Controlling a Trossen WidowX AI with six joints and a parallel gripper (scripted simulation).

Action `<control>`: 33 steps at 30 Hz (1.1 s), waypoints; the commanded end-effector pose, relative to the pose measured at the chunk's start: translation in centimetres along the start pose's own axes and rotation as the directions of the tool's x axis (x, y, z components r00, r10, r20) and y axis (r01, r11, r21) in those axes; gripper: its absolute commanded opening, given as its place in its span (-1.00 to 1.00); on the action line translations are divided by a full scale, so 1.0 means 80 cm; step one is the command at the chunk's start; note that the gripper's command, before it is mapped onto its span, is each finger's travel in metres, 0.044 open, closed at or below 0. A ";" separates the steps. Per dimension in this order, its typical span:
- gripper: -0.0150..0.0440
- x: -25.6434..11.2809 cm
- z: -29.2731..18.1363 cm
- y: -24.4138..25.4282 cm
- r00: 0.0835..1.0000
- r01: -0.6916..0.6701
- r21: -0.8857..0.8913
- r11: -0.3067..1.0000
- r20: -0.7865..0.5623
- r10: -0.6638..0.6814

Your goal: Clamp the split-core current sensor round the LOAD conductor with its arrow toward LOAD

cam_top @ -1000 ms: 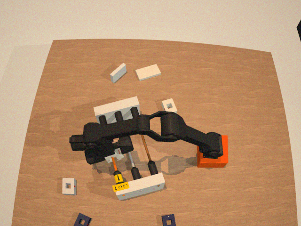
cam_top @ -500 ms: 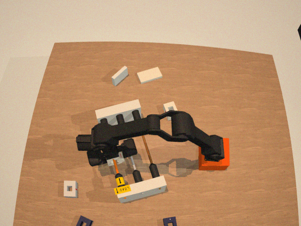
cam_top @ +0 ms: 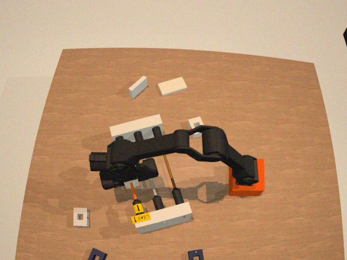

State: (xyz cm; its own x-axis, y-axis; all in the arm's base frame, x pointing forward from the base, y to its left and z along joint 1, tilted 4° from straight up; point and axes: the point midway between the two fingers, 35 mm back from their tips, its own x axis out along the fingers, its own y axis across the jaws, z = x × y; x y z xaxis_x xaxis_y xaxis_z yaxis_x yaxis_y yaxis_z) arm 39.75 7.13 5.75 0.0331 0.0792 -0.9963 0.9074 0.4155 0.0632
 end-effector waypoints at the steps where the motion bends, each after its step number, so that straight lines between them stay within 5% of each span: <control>1: -0.49 0.000 0.000 0.001 1.000 0.000 0.000 1.000 0.000 0.000; 24: -0.49 0.021 0.000 0.001 1.000 0.002 -0.001 1.000 -0.001 -0.002; 33: 0.31 0.012 0.001 0.005 1.000 -0.012 -0.004 1.000 0.005 0.012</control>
State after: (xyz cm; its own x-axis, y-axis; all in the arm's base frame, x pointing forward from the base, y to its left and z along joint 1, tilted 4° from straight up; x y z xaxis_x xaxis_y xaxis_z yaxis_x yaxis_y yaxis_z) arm 40.13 7.29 4.81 0.0451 0.0795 -0.9958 0.9053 0.4181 0.0744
